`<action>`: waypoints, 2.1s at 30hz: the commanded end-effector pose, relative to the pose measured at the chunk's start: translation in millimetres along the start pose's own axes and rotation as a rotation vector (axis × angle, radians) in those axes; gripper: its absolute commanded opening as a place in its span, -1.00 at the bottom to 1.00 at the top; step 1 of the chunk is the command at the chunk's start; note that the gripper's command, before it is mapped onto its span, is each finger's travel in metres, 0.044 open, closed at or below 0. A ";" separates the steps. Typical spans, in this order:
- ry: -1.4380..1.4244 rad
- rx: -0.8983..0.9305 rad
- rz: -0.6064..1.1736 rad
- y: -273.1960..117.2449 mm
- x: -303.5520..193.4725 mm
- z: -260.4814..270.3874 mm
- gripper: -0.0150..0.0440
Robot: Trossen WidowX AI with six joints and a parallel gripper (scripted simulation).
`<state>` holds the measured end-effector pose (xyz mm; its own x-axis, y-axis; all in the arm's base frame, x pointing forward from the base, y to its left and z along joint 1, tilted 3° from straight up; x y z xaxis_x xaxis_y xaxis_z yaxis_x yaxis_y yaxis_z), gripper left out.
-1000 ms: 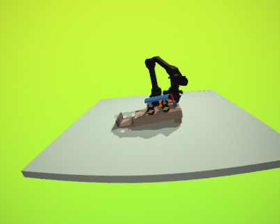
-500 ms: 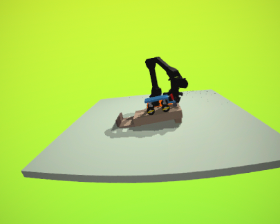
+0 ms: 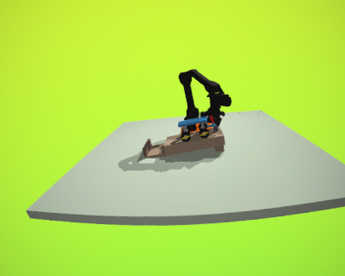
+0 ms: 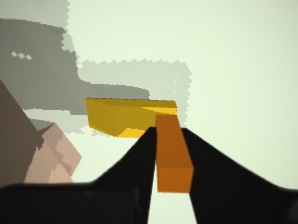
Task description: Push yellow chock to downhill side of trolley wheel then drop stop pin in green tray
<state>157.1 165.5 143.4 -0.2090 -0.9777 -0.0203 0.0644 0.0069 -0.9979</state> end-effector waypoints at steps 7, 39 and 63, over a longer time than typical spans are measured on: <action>-0.002 0.005 0.017 -32.4 2.0 -0.5 -0.49; -0.002 0.005 0.017 -126.3 0.3 0.0 -0.49; -0.495 0.010 0.015 -133.3 -0.5 -0.1 -0.49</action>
<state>148.7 164.8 276.3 0.1800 -0.9836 -0.0083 0.0765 0.0224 -0.9968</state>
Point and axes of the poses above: the point midway between the two fingers, 35 mm back from their tips, its own y axis out along the fingers, its own z axis across the jaws, x = y × z, the point moved 6 cm from there along -y, back along the fingers, and after that the axes turned 9 degrees about -y, right-handed, at the moved point
